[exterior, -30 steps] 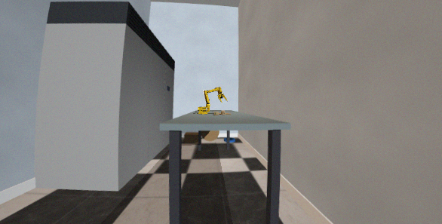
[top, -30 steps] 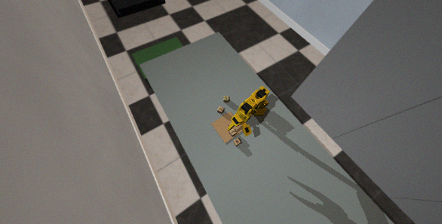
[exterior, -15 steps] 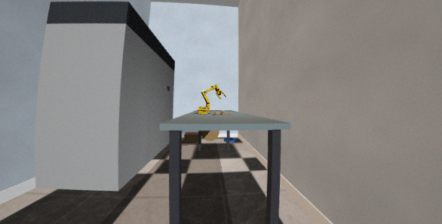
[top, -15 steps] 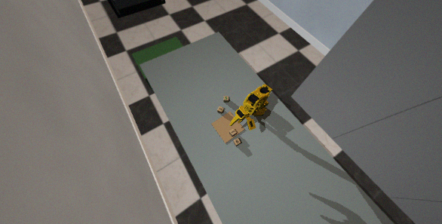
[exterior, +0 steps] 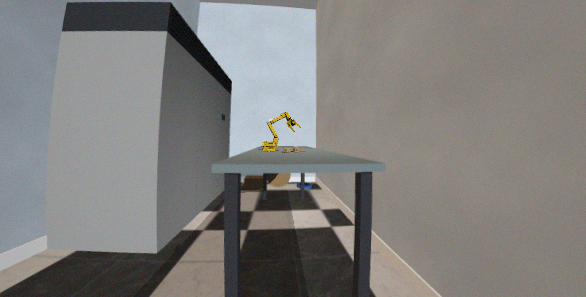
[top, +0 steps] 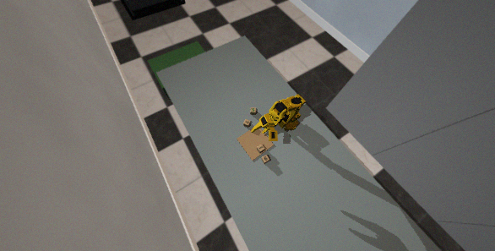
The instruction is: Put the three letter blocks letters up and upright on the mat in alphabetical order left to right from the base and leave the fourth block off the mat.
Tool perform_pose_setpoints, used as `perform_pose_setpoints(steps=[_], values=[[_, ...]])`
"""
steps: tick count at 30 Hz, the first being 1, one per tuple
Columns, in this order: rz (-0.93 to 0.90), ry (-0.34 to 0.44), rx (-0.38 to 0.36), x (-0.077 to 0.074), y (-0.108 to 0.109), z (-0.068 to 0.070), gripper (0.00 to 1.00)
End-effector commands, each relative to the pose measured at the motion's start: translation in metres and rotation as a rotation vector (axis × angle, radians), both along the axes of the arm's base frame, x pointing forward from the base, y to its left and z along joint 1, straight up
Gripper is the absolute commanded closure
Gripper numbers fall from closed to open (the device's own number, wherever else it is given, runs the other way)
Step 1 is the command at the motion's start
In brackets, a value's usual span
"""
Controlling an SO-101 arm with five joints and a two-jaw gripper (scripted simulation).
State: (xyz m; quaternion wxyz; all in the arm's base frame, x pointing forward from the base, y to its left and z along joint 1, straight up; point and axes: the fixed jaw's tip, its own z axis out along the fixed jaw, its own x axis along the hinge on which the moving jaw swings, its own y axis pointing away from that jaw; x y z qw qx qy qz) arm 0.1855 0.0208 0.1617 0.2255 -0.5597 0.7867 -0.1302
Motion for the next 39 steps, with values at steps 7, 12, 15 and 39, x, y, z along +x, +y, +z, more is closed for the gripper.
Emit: perform_pose_setpoints(steps=[7, 12, 15, 39], values=[[-0.541, -0.097, 0.155, 0.003, -0.058, 0.01, 0.65], [-0.86, -0.1, 0.24, -0.009, -0.099, 0.005, 0.65], [-1.051, -0.114, 0.291, -0.019, -0.12, 0.003, 0.65], [-1.691, -0.288, 0.48, -0.049, -0.162, -0.004, 0.65]])
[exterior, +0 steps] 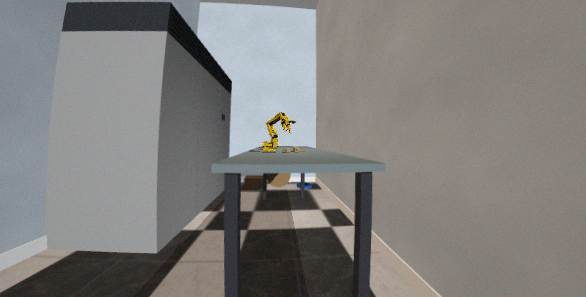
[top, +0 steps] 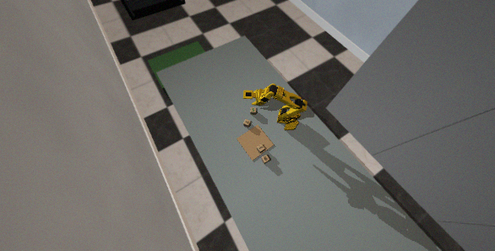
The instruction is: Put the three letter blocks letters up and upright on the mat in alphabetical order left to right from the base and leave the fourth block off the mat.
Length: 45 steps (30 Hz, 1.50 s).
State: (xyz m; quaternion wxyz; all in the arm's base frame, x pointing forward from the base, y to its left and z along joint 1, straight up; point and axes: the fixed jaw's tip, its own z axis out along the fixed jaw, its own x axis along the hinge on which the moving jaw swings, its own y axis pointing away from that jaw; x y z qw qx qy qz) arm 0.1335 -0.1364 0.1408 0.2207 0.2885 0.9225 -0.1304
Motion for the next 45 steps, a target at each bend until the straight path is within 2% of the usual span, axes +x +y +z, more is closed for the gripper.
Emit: perform_pose_setpoints(steps=[1, 5, 11, 13, 19, 23, 45], values=[[-0.016, -0.065, -0.064, 0.003, -0.005, 0.016, 0.65], [-0.016, -0.022, -0.016, 0.004, -0.007, 0.005, 0.65], [-0.017, 0.091, 0.109, 0.005, -0.008, -0.024, 0.65], [-0.017, 0.091, 0.109, 0.005, -0.008, -0.024, 0.65], [-0.017, 0.204, 0.234, 0.004, -0.006, -0.052, 0.65], [-0.017, 0.247, 0.281, 0.002, -0.005, -0.063, 0.65], [-0.017, 0.259, 0.294, 0.002, -0.004, -0.066, 0.65]])
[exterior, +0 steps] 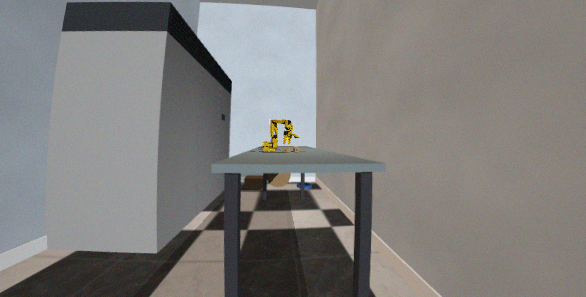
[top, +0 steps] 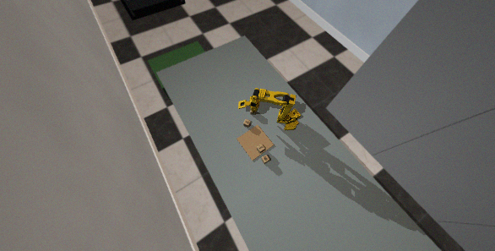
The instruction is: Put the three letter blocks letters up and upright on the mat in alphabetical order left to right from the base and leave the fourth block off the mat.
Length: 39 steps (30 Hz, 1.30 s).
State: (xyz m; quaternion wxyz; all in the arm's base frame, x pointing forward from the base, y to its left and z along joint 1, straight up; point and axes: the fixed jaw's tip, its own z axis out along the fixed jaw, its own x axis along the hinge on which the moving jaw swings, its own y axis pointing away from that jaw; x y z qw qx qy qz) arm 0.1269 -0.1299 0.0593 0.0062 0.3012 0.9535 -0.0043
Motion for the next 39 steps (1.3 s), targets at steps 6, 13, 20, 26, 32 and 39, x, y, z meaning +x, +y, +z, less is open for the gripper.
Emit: perform_pose_setpoints(steps=[6, 13, 20, 26, 32, 39], values=[[-0.024, -0.064, -0.068, 0.009, -0.011, 0.013, 0.65], [-0.024, -0.064, -0.068, 0.009, -0.011, 0.013, 0.65], [-0.024, -0.064, -0.068, 0.009, -0.011, 0.013, 0.65], [-0.024, -0.064, -0.068, 0.009, -0.011, 0.011, 0.65], [-0.024, -0.064, -0.068, 0.01, -0.012, 0.007, 0.65], [-0.024, -0.064, -0.068, 0.01, -0.013, 0.0, 0.65]])
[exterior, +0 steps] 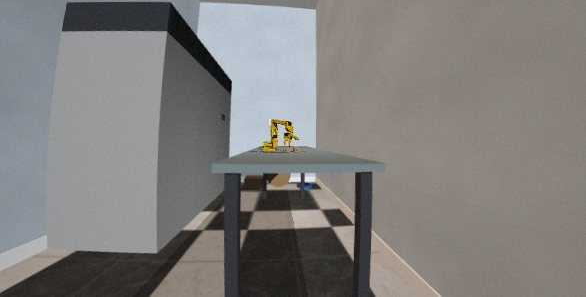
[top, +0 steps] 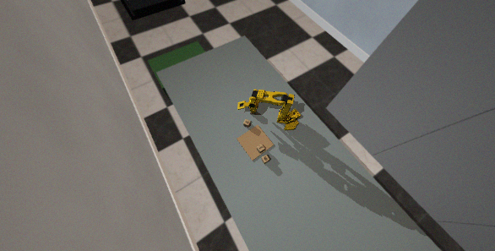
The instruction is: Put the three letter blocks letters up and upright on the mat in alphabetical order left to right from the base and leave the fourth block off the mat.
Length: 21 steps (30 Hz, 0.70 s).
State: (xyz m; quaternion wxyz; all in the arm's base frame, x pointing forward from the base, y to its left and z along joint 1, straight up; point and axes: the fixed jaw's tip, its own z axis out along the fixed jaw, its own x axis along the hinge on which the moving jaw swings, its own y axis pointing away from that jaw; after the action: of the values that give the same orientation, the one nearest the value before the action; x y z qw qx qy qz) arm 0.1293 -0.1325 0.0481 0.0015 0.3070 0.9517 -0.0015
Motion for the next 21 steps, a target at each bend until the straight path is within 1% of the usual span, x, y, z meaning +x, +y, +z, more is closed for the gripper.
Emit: perform_pose_setpoints(steps=[1, 12, 14, 21], values=[[-0.011, -0.071, -0.077, 0.008, -0.01, 0.009, 0.65], [-0.011, -0.071, -0.077, 0.009, -0.011, -0.008, 0.65], [-0.011, -0.071, -0.077, 0.009, -0.011, -0.008, 0.65], [-0.011, -0.071, -0.077, 0.009, -0.011, -0.015, 0.65]])
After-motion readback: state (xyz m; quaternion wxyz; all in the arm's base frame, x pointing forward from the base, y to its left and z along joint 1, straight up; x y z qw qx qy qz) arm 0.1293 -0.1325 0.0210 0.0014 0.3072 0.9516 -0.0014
